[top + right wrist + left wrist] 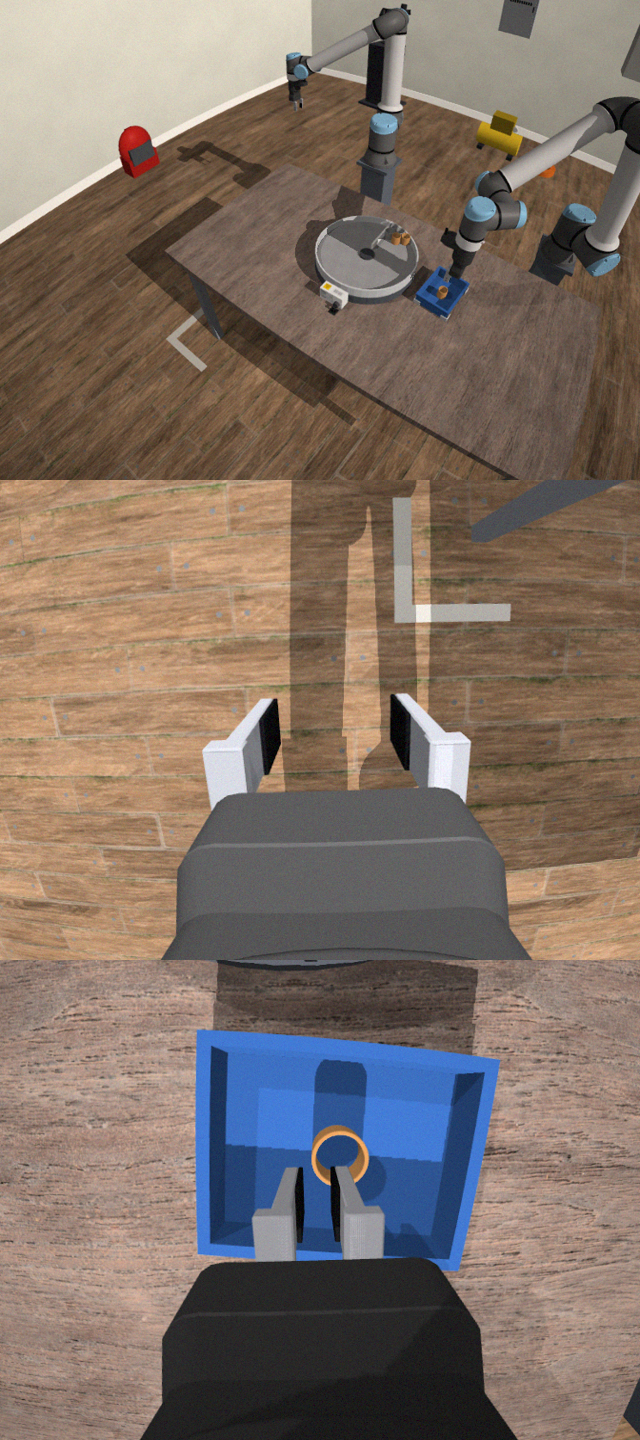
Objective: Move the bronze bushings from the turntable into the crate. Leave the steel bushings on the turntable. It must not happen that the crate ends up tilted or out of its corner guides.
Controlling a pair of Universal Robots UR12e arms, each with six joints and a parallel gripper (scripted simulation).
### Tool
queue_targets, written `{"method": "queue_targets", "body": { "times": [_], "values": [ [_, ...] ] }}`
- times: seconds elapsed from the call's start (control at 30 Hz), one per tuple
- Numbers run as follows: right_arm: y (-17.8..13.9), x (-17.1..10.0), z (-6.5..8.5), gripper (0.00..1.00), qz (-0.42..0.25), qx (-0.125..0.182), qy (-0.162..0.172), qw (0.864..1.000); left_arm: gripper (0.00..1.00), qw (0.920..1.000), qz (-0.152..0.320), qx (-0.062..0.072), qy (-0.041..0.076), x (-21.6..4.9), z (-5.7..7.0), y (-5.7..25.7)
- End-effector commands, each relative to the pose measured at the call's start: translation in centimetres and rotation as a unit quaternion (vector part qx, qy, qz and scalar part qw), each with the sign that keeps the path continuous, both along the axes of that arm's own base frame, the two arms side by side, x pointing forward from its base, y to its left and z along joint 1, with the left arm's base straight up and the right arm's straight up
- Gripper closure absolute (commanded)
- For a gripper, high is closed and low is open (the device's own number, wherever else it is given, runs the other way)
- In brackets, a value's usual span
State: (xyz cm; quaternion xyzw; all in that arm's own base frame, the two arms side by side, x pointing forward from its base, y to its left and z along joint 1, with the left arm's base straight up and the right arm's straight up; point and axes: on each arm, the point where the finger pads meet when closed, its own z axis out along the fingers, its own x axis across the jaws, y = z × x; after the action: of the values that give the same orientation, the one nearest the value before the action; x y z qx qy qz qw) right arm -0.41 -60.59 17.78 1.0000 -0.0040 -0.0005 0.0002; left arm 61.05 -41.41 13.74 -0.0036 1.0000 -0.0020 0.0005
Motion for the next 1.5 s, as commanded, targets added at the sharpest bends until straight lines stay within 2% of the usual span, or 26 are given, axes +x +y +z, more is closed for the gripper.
{"method": "queue_targets", "body": {
  "times": [0.0,0.33,0.4,0.47,0.57,0.7,0.77,0.83,1.27,1.33,1.47],
  "values": [
    [0.2,-0.1,-0.1,0.0,0.0,0.0,0.0,1.0,0.62,1.0,0.0,0.0,0.0,0.0,-0.1,0.0],
    [0.2,-0.1,-0.1,0.0,0.0,0.0,0.0,1.0,0.64,1.0,-0.001,0.0,0.0,-0.2,0.0,-0.8],
    [0.2,-0.1,-0.1,0.0,0.0,0.0,0.0,1.0,0.64,1.0,-0.001,-0.001,0.0,-0.8,0.0,-2.5],
    [0.2,-0.1,-0.1,0.0,0.0,0.0,0.0,1.0,0.64,1.0,-0.001,0.0,0.0,-2.0,0.0,-5.4],
    [0.2,-0.1,-0.1,0.0,0.0,0.0,0.0,1.0,0.64,1.0,-0.001,0.0,0.0,-2.6,0.0,-6.9],
    [0.2,-0.1,-0.1,0.0,0.0,0.0,0.0,1.0,0.64,1.0,-0.001,0.0,0.0,-4.1,0.0,-10.7],
    [0.2,-0.1,-0.1,0.0,0.0,0.0,0.0,1.0,0.64,1.0,-0.001,0.0,0.0,-4.1,0.0,-10.7],
    [0.2,-0.1,-0.1,0.0,0.0,0.0,0.0,1.0,0.64,1.0,-0.001,0.0,0.0,-5.6,0.0,-14.6],
    [0.2,-0.1,-0.1,0.0,0.0,0.0,0.0,1.0,0.64,1.0,-0.001,0.0,0.0,-10.1,0.0,-26.0],
    [0.2,-0.1,-0.1,0.0,0.0,0.0,0.0,1.0,0.64,1.0,-0.001,0.0,0.0,-10.1,0.0,-26.0],
    [0.2,-0.1,-0.1,0.0,0.0,0.0,0.0,1.0,0.64,1.0,-0.001,0.0,0.0,-11.0,0.0,-28.2]
  ]
}}
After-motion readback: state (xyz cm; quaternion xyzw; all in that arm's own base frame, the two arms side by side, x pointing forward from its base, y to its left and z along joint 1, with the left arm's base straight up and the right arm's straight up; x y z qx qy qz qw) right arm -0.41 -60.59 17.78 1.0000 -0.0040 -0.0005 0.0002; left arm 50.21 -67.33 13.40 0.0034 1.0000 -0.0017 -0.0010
